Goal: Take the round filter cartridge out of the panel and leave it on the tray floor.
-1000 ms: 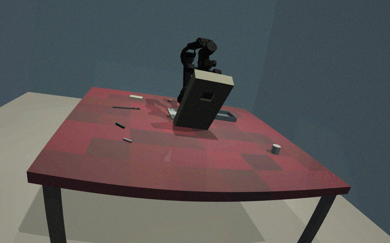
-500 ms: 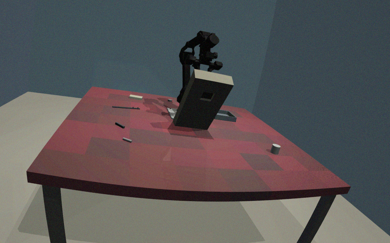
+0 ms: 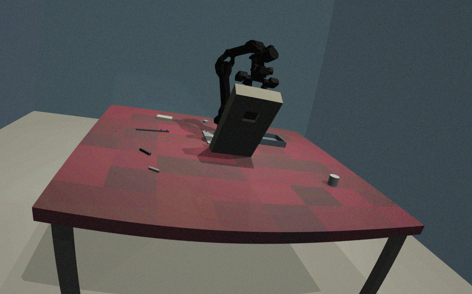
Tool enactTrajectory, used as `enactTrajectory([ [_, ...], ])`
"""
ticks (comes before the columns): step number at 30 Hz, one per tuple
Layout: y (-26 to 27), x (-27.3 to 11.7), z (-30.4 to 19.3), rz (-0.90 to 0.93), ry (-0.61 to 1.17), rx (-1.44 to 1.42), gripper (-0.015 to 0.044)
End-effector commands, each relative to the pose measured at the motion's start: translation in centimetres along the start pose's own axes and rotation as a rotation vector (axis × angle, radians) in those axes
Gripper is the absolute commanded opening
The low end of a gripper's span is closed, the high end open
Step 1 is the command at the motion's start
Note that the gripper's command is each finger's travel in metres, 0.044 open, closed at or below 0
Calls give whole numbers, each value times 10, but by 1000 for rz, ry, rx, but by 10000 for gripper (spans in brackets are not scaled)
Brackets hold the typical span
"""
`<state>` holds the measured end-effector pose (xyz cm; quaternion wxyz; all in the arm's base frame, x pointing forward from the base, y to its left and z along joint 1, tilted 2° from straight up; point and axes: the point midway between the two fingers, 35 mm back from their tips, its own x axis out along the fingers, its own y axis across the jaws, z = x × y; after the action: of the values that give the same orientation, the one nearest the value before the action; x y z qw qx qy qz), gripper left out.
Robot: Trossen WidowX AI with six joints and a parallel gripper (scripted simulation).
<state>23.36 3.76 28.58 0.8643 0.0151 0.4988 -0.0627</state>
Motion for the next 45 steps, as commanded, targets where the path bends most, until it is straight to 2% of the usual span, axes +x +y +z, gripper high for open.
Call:
enactTrajectory([
  [1,13,0,1,-2,-12,4,0],
  [10,30,2,-3,11,-6,-19,0],
  [27,114,-18,-38,275,-1,-476,0],
  [45,184,-56,-102,559,-23,-962,0],
])
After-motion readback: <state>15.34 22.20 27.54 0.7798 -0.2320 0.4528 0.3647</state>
